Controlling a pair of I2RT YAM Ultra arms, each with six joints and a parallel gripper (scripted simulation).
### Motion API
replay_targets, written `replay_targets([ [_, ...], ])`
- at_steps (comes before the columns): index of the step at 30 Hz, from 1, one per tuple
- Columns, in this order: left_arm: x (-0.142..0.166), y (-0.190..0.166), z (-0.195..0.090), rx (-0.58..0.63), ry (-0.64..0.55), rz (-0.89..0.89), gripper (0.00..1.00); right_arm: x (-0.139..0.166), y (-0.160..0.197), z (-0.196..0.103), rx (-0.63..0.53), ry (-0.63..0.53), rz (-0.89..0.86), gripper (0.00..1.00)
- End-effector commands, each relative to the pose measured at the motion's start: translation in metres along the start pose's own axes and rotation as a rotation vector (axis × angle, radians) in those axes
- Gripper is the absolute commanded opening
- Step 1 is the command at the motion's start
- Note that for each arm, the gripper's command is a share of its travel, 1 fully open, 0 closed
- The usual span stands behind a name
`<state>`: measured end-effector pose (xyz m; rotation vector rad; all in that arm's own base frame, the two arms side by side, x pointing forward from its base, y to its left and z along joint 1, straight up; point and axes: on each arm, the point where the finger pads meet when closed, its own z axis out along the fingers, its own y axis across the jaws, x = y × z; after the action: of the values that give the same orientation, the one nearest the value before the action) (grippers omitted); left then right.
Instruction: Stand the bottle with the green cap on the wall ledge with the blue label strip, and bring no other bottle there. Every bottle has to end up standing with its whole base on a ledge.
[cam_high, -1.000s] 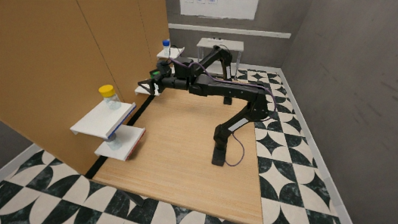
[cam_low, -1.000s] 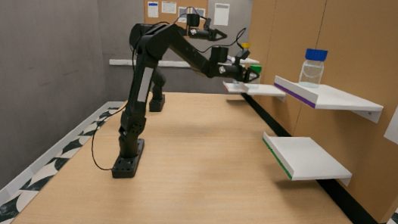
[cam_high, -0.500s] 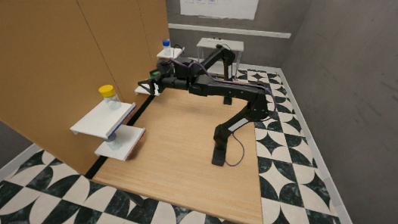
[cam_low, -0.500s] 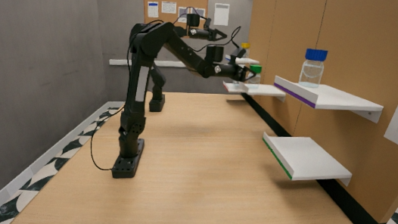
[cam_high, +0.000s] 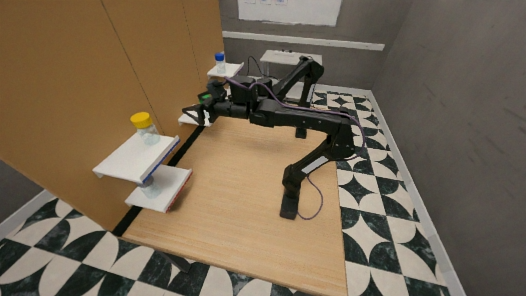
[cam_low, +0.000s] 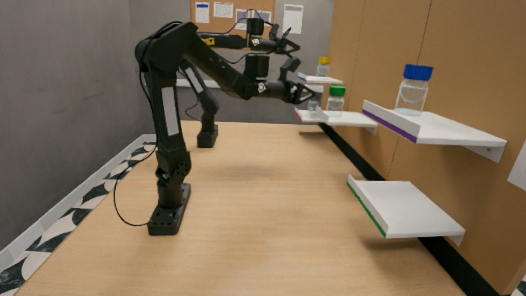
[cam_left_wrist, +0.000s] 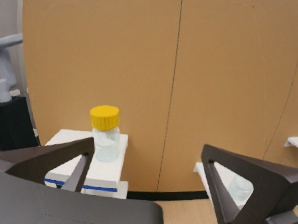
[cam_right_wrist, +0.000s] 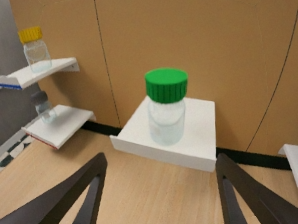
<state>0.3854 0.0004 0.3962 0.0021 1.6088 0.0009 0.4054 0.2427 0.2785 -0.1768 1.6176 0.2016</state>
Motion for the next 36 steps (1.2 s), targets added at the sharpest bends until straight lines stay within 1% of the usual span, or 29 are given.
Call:
replay_targets([
  [1, -0.017, 0.001, -0.008, -0.001, -0.054, -0.006, 1.00, -0.007, -0.004, -0.004, 0.019, -0.012, 0.003, 0.89],
  [4, -0.017, 0.001, -0.008, -0.001, -0.054, -0.006, 1.00, -0.005, -0.006, -0.004, 0.016, 0.005, -0.014, 0.89],
  [6, -0.017, 0.001, -0.008, -0.001, -0.054, -0.006, 1.00, 0.003, -0.013, -0.008, 0.007, 0.040, -0.035, 0.89],
  [9, -0.017, 0.001, -0.008, -0.001, -0.054, -0.006, 1.00, -0.001, -0.032, -0.017, 0.007, 0.073, -0.054, 0.89],
  [11, -0.017, 0.001, -0.008, -0.001, -0.054, -0.006, 1.00, -0.001, -0.032, -0.017, 0.007, 0.073, -0.054, 0.89],
  [14, -0.017, 0.001, -0.008, -0.001, -0.054, -0.006, 1.00, -0.024, -0.063, -0.028, 0.025, 0.063, -0.048, 0.89],
  [15, -0.017, 0.001, -0.008, -0.001, -0.054, -0.006, 1.00, -0.037, -0.075, -0.032, 0.034, 0.047, -0.042, 0.89],
  [18, -0.017, 0.001, -0.008, -0.001, -0.054, -0.006, 1.00, -0.062, -0.111, -0.047, 0.067, 0.024, -0.033, 0.89],
  [25, -0.017, 0.001, -0.008, -0.001, -0.054, -0.006, 1.00, -0.110, -0.181, -0.075, 0.151, -0.032, -0.024, 0.89],
  [26, -0.017, 0.001, -0.008, -0.001, -0.054, -0.006, 1.00, -0.115, -0.188, -0.078, 0.161, -0.038, -0.023, 0.89],
  [28, -0.017, 0.001, -0.008, -0.001, -0.054, -0.006, 1.00, -0.115, -0.188, -0.078, 0.161, -0.038, -0.023, 0.89],
  [33, -0.017, 0.001, -0.008, -0.001, -0.054, -0.006, 1.00, -0.133, -0.215, -0.088, 0.208, -0.062, -0.025, 0.89],
  [36, -0.017, 0.001, -0.008, -0.001, -0.054, -0.006, 1.00, -0.138, -0.223, -0.091, 0.226, -0.071, -0.025, 0.89],
])
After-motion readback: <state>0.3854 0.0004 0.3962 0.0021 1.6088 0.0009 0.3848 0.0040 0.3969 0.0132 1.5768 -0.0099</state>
